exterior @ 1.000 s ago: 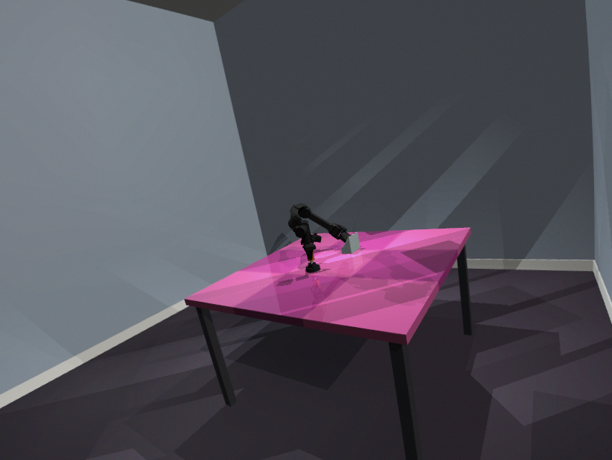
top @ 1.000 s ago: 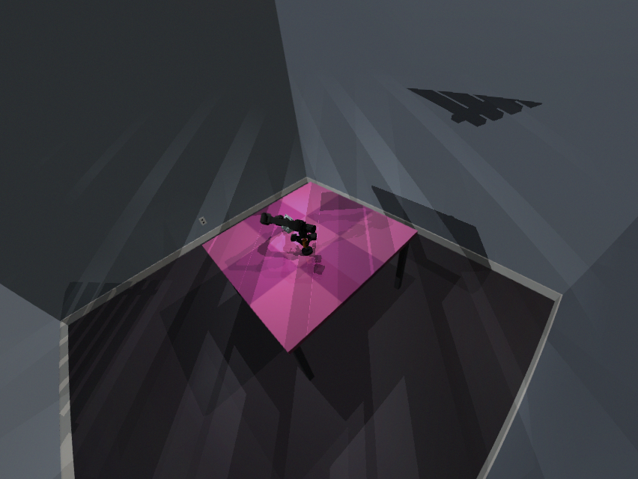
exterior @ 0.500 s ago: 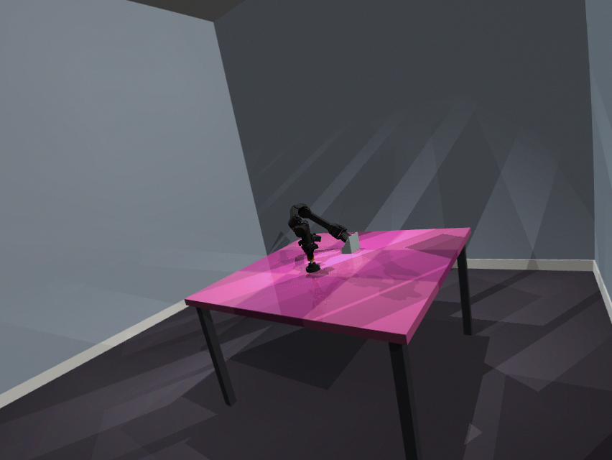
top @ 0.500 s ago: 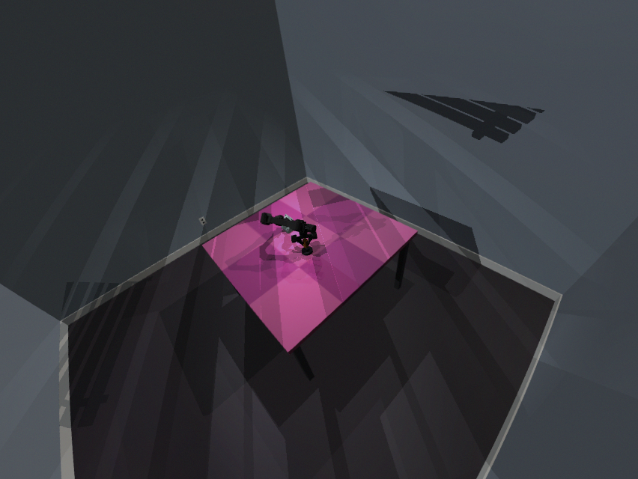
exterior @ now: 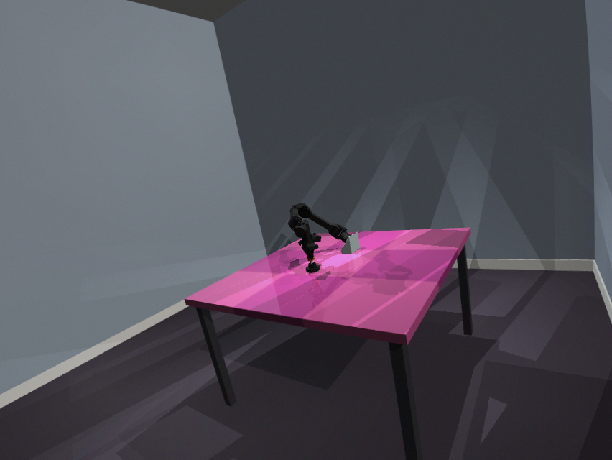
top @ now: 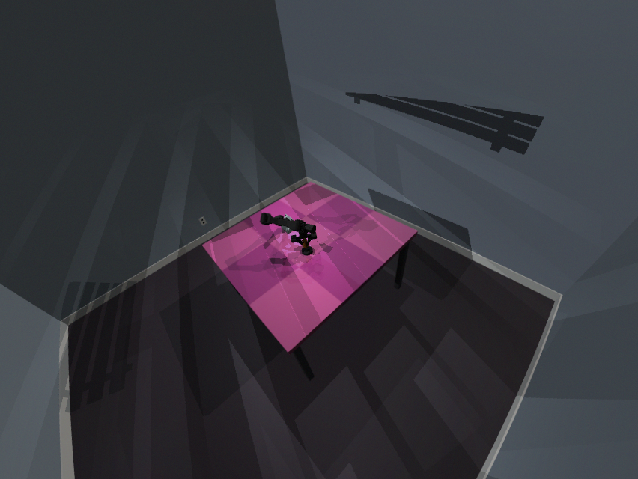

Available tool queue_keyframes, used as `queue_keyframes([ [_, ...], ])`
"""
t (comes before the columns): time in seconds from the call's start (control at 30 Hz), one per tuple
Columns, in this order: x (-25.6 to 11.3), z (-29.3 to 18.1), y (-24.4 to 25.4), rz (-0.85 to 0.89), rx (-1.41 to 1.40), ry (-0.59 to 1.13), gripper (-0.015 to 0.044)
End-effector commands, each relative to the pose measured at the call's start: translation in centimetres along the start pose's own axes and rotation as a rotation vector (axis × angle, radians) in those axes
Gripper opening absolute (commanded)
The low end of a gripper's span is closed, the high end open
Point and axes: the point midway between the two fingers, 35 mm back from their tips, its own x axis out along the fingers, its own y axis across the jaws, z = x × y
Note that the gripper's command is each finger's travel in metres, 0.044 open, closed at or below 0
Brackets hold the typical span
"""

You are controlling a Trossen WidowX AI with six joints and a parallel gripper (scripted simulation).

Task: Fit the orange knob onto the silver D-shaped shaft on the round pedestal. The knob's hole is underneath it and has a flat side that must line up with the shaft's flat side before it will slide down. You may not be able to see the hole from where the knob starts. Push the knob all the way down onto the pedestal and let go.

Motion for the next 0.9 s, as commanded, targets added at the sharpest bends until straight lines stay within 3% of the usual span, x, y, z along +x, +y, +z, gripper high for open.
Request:
queue_keyframes([
  [0.0,-0.15,-0.16,0.05,-0.001,-0.003,0.004,0.0000],
  [0.87,0.24,0.03,0.03,-0.001,-0.003,0.004,0.0000],
])
